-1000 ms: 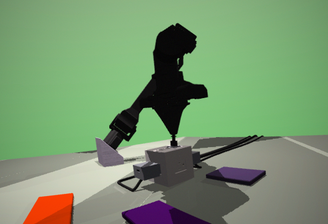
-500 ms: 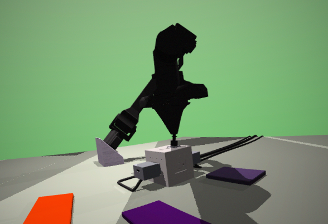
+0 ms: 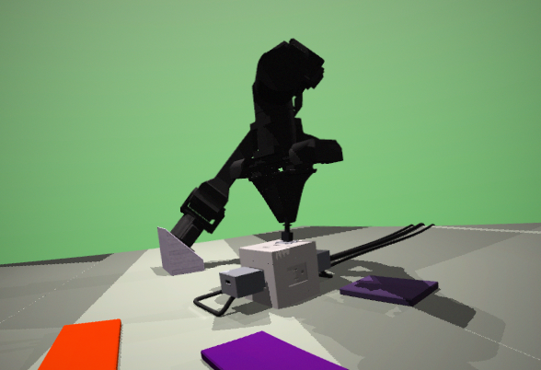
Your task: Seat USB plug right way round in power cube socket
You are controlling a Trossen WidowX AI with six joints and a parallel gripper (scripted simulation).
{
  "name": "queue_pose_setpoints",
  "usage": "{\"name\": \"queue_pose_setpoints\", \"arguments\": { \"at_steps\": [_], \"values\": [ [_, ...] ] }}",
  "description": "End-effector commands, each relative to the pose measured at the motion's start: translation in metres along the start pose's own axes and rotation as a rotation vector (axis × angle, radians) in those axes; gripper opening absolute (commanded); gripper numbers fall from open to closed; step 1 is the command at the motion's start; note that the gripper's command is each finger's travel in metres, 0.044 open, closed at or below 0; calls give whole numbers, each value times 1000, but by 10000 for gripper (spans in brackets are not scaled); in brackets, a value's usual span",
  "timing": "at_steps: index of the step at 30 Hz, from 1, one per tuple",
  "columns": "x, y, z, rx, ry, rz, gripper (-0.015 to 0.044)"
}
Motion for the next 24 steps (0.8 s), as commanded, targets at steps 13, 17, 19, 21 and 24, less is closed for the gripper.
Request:
{"name": "queue_pose_setpoints", "arguments": {
  "at_steps": [13, 17, 19, 21, 24],
  "values": [
    [0, 0, 0, 0, 1, 0, 95],
    [0, -4, 0, 0, 1, 0, 95],
    [0, -6, 0, 0, 1, 0, 95],
    [0, -8, 0, 0, 1, 0, 95],
    [0, -11, 0, 0, 1, 0, 95]
  ]
}}
Point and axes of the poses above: the point midway between the two fingers, 35 mm back from their tips, its own y axis out along the fingers, its own z axis across the jaws, x = y × z, the point moved 1 cm from there along -y, back along the fingers, and after that the axes turned 3 degrees about y, right-handed, at the moved point
